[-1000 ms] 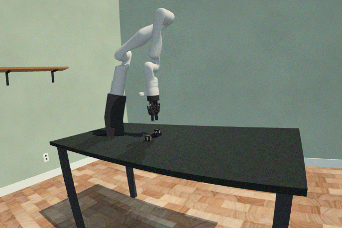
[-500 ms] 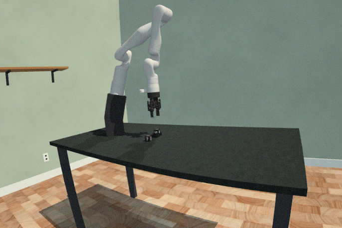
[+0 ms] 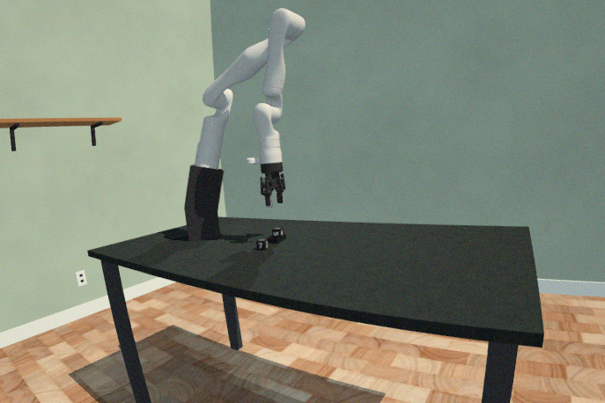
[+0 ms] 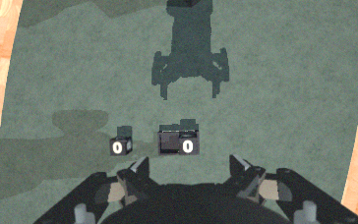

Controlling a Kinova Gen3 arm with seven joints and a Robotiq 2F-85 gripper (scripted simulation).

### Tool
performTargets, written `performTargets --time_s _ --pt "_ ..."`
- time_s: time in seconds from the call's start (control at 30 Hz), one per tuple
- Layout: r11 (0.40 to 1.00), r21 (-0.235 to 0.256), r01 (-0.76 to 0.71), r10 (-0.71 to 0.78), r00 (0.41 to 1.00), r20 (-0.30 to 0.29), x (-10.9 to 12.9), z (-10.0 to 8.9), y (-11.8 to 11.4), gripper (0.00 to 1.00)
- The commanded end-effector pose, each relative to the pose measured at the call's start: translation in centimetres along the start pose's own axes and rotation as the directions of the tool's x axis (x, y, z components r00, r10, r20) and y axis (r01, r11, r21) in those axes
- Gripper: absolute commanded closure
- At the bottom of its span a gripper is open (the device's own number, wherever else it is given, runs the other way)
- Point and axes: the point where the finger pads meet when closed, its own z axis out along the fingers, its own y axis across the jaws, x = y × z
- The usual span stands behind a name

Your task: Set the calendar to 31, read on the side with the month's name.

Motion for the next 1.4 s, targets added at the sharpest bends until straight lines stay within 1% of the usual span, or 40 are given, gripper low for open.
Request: performTargets --time_s 0.0,0.2,0.33,0.43,0.5,0.57,0.63,0.7,0.8,0.9,1.0,1.07,1.23,1.3,1.37 --pt "1.000 0.000 0.001 -0.001 1.000 0.001 0.0 0.0 0.0 0.00" --pt "0.999 -0.001 0.049 -0.049 0.999 0.005 -0.2 0.1 -0.3 0.00" --pt "0.990 -0.003 0.143 -0.143 0.990 0.012 -0.5 0.2 -0.9 0.00" --pt "0.968 -0.004 0.249 -0.249 0.968 0.019 -0.9 0.4 -1.6 0.00" --pt "0.968 -0.004 0.249 -0.249 0.968 0.019 -0.9 0.4 -1.6 0.00" --pt "0.943 -0.003 0.334 -0.334 0.942 0.024 -1.1 0.6 -2.2 0.00" --pt "0.905 -0.001 0.426 -0.426 0.904 0.028 -1.3 0.8 -2.9 0.00" --pt "0.853 0.003 0.521 -0.521 0.853 0.031 -1.4 0.9 -3.6 0.00" --pt "0.751 0.009 0.661 -0.660 0.750 0.033 -1.5 1.2 -4.9 0.00" --pt "0.622 0.014 0.783 -0.783 0.622 0.030 -1.5 1.4 -6.3 0.00" --pt "0.479 0.017 0.878 -0.878 0.479 0.023 -1.4 1.6 -7.7 0.00" --pt "0.479 0.017 0.878 -0.878 0.479 0.023 -1.4 1.6 -7.7 0.00" --pt "0.250 0.014 0.968 -0.968 0.250 0.009 -0.9 1.8 -9.9 0.00" --pt "0.174 0.011 0.985 -0.985 0.174 0.005 -0.7 1.9 -10.6 0.00" --pt "0.110 0.008 0.994 -0.994 0.110 0.001 -0.5 1.9 -11.2 0.00"
